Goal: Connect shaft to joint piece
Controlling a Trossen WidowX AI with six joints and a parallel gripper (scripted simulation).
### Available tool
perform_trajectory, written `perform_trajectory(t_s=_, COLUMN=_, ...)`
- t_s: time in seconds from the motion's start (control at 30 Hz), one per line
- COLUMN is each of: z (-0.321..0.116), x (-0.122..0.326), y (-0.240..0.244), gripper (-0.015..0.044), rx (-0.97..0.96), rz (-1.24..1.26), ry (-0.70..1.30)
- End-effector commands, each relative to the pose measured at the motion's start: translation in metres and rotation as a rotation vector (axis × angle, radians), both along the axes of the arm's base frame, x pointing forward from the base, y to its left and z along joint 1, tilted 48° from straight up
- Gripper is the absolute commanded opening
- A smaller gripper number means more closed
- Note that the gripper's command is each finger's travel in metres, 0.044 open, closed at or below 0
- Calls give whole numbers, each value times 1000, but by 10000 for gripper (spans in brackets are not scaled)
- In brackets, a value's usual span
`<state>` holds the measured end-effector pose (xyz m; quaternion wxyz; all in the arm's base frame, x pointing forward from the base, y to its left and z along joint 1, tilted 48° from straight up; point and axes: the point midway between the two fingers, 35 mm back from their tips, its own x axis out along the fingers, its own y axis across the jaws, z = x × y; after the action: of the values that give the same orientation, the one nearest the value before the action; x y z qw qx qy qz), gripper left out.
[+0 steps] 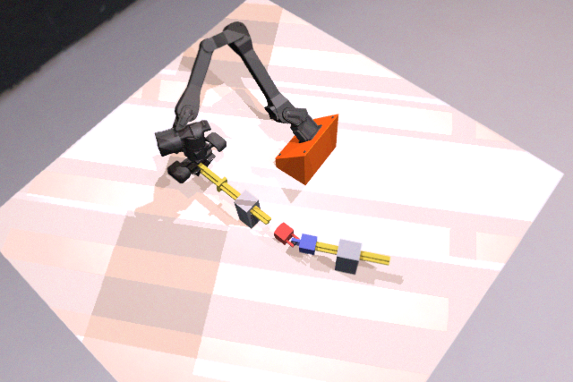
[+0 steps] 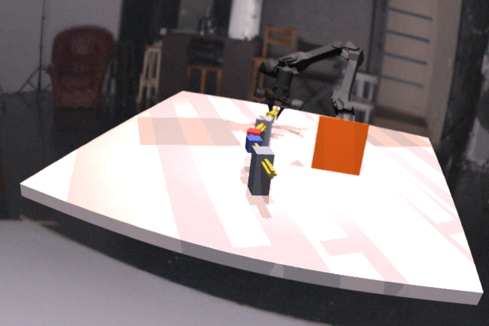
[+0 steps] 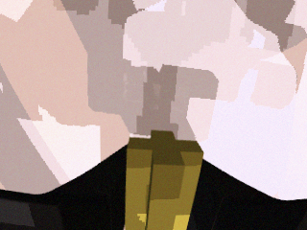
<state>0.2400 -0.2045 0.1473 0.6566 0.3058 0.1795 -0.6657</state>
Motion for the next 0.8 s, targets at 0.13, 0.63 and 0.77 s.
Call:
perform_trajectory(t_s=0.13, z=0, x=0, y=0, gripper=0, rx=0, rz=0, ry=0)
perform_trajectory(t_s=0.63, z=-15, x=3, y=11, gripper=0, rx=27, rz=-85, ry=73)
perform_trajectory(t_s=0.77, z=-20, x=4, y=16, gripper=0, rx=28, rz=-93, ry=81)
